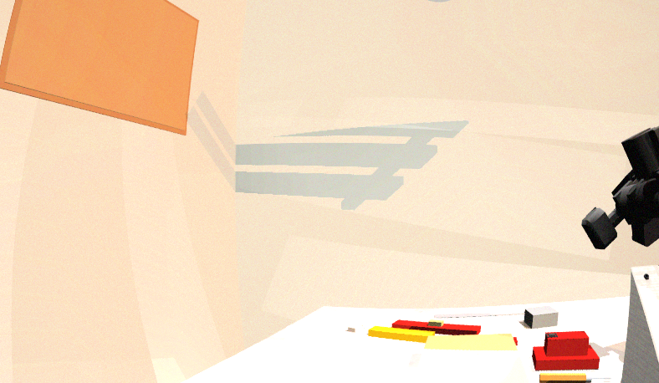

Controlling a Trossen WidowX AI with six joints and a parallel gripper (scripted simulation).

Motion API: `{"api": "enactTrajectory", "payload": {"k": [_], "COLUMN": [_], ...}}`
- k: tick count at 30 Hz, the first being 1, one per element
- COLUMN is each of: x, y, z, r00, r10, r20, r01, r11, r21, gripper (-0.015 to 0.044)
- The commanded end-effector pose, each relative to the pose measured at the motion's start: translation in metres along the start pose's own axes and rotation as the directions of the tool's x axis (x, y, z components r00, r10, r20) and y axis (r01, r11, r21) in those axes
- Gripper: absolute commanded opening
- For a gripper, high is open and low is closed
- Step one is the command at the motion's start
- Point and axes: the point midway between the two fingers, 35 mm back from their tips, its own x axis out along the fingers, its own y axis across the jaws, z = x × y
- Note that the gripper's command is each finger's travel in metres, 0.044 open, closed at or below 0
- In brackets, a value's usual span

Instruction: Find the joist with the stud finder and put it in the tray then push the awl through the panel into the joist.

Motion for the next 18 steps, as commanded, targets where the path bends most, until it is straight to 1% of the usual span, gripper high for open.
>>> {"api": "enactTrajectory", "payload": {"k": [1,2,4,6,8,11,13,15,17,18], "x": [0.001,0.003,0.01,0.017,0.022,0.03,0.033,0.036,0.038,0.039], "y": [-0.001,-0.003,-0.013,-0.024,-0.034,-0.05,-0.06,-0.07,-0.08,-0.085], "z": [0.0,0.002,0.006,0.011,0.017,0.026,0.033,0.039,0.046,0.049], "r00": [1.0,1.0,0.995,0.985,0.969,0.934,0.903,0.867,0.827,0.804], "r10": [-0.005,-0.019,-0.072,-0.129,-0.185,-0.264,-0.315,-0.363,-0.409,-0.431], "r20": [0.004,0.016,0.062,0.114,0.165,0.242,0.292,0.34,0.386,0.408], "r01": [0.005,0.02,0.086,0.167,0.248,0.349,0.391,0.405,0.388,0.387], "r11": [1.0,0.997,0.963,0.882,0.759,0.512,0.32,0.118,-0.083,-0.142], "r21": [-0.017,-0.069,-0.255,-0.442,-0.603,-0.785,-0.863,-0.907,-0.918,-0.911], "gripper": [0.0426,0.044,0.044,0.044,0.044,0.044,0.044,0.044,0.044,0.044]}}
